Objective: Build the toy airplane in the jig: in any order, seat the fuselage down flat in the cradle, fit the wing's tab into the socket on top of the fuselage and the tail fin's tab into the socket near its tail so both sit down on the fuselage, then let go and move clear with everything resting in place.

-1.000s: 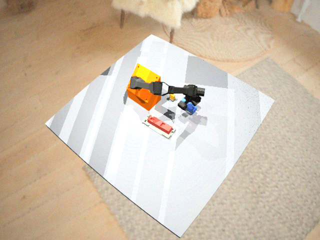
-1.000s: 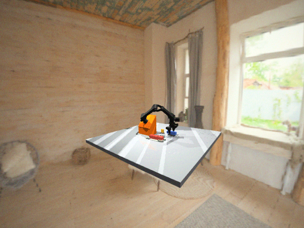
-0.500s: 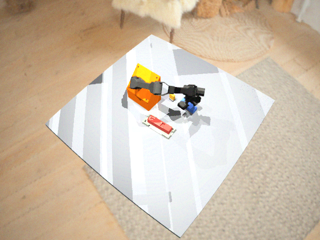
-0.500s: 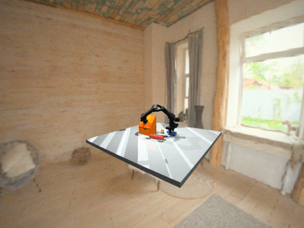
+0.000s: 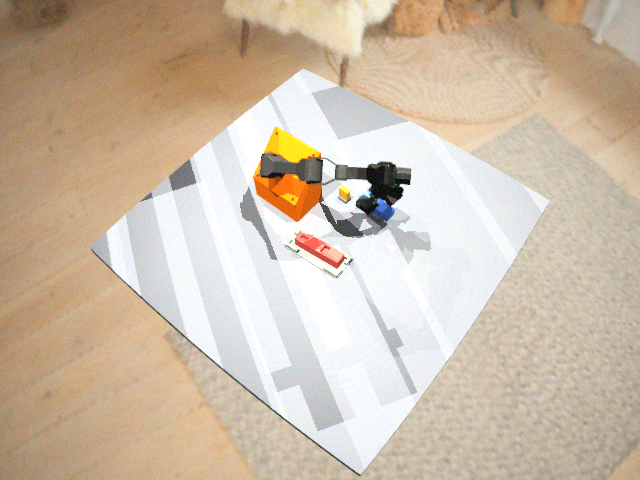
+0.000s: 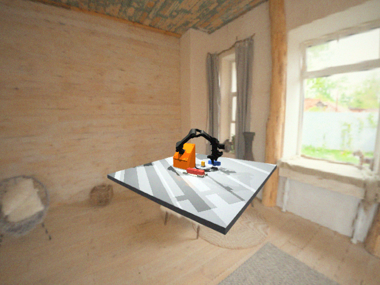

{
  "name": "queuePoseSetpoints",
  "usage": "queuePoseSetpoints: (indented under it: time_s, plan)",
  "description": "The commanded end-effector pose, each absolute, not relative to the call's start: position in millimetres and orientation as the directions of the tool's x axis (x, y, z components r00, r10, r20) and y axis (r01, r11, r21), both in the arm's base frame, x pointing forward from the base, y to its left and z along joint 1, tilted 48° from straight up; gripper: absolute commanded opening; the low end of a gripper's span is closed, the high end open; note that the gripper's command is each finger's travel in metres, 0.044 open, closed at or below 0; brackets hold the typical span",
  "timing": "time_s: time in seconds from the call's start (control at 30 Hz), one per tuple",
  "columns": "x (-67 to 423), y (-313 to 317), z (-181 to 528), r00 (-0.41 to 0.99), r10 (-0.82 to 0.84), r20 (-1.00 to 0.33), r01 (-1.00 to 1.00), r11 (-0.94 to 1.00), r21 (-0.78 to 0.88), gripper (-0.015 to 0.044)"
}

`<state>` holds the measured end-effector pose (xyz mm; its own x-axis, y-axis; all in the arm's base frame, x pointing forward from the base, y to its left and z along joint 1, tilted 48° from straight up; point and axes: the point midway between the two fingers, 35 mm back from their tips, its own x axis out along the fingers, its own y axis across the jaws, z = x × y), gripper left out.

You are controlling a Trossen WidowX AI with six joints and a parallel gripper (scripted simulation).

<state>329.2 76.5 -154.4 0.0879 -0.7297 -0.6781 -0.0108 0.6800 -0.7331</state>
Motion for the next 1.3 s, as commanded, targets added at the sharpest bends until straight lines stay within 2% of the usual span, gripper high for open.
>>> queuePoseSetpoints:
  time_s: [0.0, 0.97, 1.27]
  plan:
    - [333, 90, -144, 0.099, -0.719, -0.688, 0.0, 0.691, -0.723, 0.0]
    - [321, 145, -89, 0.097, -0.72, -0.687, 0.004, 0.69, -0.723, 0.0]
    - [330, 125, -70, 0.096, -0.712, -0.695, 0.144, 0.701, -0.698, 0.0]
